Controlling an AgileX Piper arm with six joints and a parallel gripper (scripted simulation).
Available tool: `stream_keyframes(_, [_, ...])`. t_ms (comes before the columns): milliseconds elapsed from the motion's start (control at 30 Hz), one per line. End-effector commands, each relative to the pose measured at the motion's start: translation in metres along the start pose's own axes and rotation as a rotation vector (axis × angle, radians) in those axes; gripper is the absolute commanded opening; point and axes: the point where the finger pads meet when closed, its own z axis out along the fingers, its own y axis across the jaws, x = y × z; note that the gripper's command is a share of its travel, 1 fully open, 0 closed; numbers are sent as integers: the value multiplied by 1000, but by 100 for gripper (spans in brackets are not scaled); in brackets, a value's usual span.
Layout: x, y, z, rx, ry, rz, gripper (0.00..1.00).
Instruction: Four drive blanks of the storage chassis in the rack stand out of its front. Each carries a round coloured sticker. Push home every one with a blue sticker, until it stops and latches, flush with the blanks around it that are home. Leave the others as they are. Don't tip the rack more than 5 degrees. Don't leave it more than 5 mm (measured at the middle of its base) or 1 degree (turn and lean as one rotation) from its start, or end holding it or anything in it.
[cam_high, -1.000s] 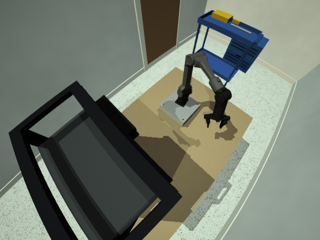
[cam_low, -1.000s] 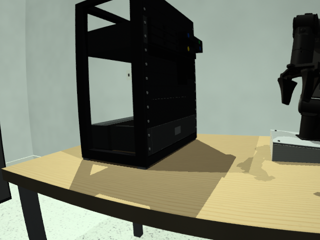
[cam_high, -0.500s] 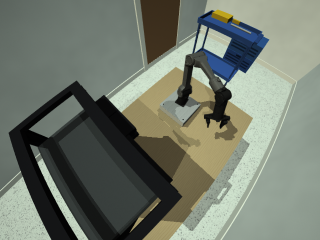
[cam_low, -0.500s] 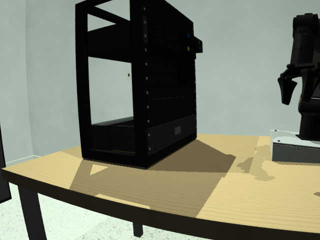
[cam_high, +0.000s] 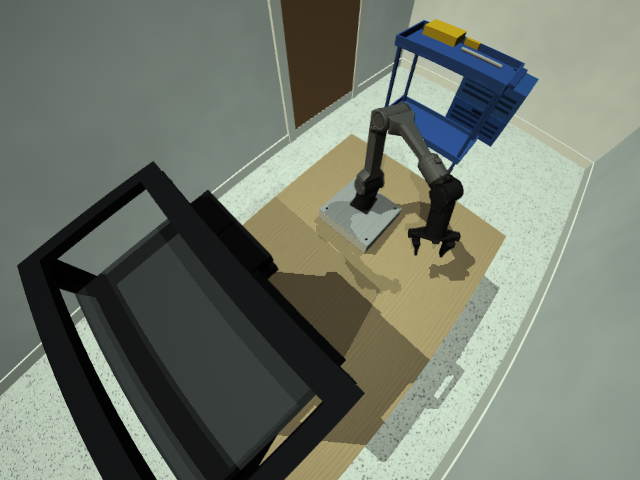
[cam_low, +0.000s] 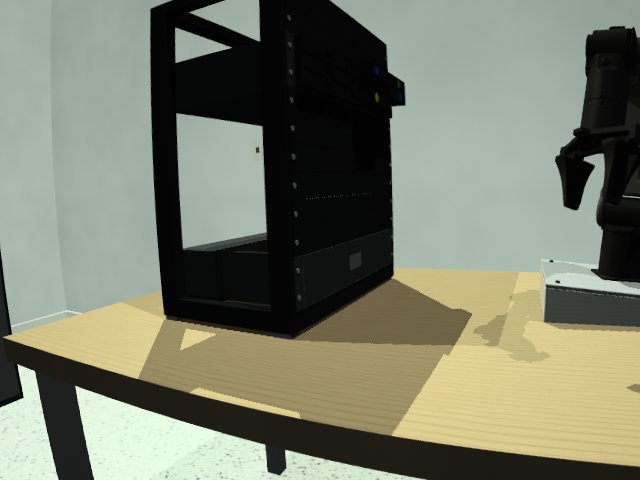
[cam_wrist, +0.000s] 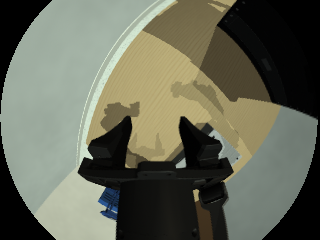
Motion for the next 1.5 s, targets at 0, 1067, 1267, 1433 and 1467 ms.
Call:
stream_keyframes(0, [0, 0, -1, -2, -4, 3, 100])
stream_keyframes(1067, [-9, -67, -58, -103, -307, 316, 100])
stream_keyframes(1267, [-13, -104, -90, -156, -476, 490, 100])
stream_keyframes(1433, [-17, -137, -120, -208, -636, 658, 100])
stream_keyframes(1467, [-17, -137, -120, -208, -636, 658, 100])
